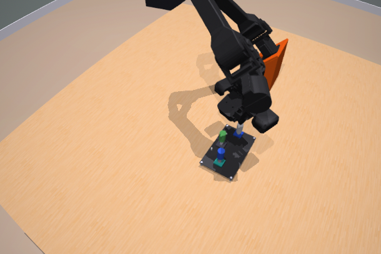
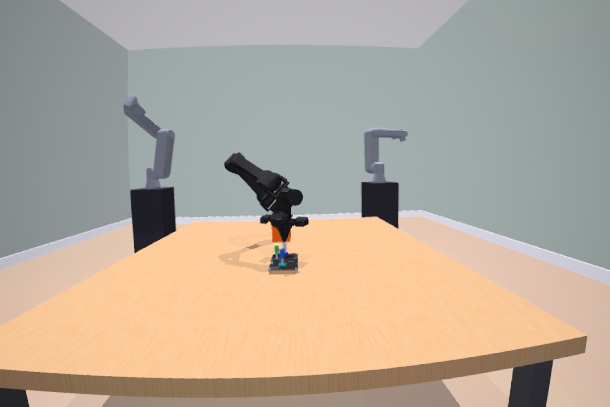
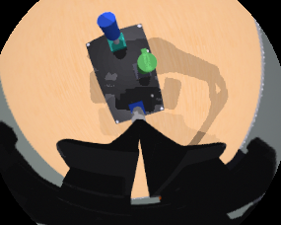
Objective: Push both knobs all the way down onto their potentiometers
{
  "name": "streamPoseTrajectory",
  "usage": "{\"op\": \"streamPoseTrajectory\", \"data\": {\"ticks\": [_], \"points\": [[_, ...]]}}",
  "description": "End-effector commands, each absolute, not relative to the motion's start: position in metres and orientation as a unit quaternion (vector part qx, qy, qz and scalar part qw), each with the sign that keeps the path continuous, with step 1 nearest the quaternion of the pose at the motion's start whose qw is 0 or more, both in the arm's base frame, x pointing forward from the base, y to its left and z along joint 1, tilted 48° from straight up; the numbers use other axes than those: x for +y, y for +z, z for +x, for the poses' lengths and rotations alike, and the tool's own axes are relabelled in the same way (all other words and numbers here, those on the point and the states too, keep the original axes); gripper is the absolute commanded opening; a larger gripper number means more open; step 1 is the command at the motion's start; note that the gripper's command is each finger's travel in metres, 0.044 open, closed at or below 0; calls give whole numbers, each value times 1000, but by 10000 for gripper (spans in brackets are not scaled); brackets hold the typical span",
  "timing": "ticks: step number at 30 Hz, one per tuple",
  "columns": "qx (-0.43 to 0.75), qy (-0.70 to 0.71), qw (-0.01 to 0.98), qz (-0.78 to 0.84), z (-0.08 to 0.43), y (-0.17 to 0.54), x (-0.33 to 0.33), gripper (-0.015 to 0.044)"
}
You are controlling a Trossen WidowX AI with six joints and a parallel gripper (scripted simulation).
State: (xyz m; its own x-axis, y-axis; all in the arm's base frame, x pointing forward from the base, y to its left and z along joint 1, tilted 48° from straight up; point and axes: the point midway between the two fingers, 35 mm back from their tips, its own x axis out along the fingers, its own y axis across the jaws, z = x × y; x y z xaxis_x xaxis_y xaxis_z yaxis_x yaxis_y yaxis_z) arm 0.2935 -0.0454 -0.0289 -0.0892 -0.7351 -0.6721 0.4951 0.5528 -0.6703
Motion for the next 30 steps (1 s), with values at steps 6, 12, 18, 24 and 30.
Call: {"op": "streamPoseTrajectory", "data": {"ticks": [6,12,18,24,30], "points": [[575,-462,667,-106,294,-25,-41,53],[575,-462,667,-106,294,-25,-41,210],[598,-415,673,-134,305,-17,-34,53],[637,-356,653,-202,321,-5,-33,0],[672,-292,625,-270,336,8,-32,0]]}}
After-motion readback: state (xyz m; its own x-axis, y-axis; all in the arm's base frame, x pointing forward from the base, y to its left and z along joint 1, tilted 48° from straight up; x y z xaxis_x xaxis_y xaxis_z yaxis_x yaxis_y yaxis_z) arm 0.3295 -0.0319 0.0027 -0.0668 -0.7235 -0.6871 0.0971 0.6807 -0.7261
